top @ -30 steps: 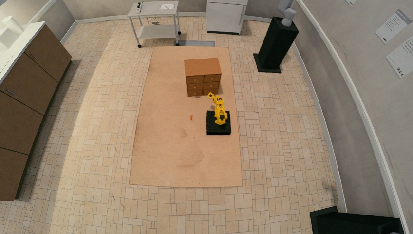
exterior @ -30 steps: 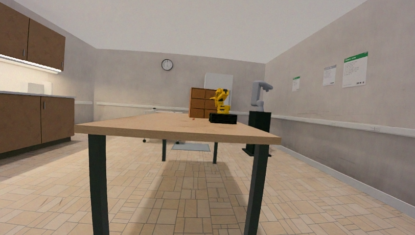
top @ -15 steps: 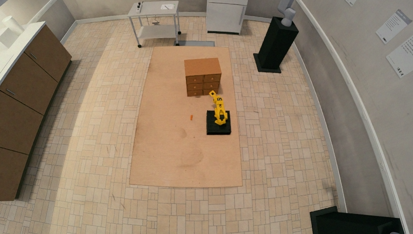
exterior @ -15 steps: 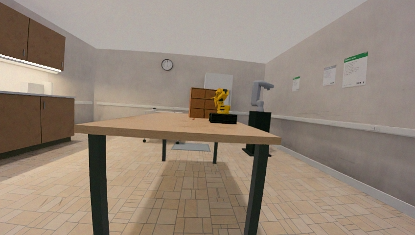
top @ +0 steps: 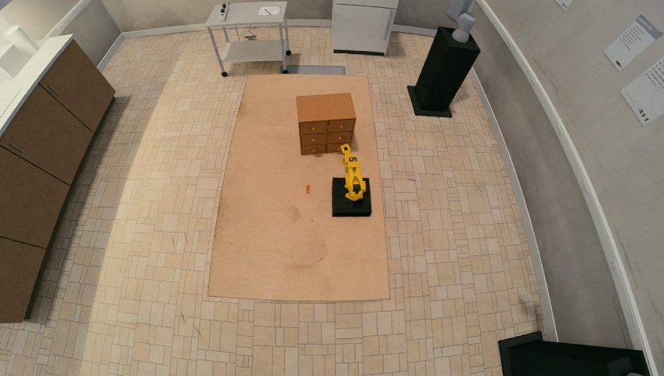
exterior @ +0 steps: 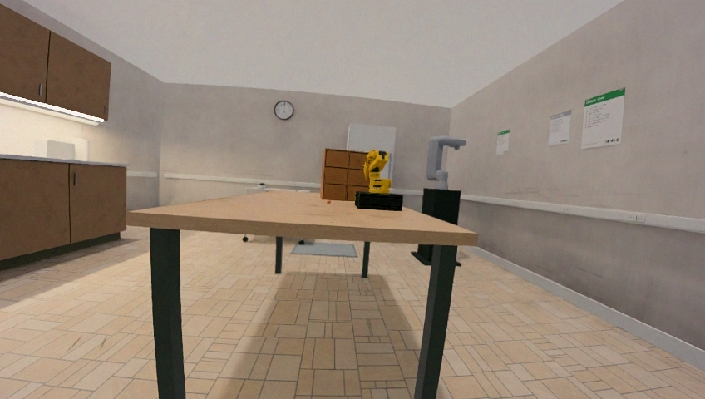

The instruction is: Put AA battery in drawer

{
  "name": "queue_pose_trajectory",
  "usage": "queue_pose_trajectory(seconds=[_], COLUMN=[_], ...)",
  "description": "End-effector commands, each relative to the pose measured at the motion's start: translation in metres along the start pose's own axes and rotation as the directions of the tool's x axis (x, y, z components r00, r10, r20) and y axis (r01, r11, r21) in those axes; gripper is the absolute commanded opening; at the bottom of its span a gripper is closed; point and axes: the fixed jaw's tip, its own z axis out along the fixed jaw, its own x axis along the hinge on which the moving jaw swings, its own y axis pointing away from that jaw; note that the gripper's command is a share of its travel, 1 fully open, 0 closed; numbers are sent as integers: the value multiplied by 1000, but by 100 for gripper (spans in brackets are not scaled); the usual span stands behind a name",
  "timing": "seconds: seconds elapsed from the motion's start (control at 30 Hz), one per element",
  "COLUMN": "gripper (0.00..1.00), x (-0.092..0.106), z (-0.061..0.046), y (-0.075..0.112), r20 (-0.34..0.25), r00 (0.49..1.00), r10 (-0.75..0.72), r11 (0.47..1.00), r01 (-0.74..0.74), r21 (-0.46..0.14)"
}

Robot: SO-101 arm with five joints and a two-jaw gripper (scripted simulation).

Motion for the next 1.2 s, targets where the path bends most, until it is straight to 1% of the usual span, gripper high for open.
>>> queue_pose_trajectory(seconds=[0.0, 0.13, 1.17], gripper=[21, 21, 21], x=[4, 3, 3], z=[2, 2, 2], y=[0, -1, -1], r20=[-18, -18, -18], r00=[997, 986, 986], r10=[69, 167, 167], r11=[998, 986, 986], r01=[-69, -167, -167], r21=[1, 5, 5])
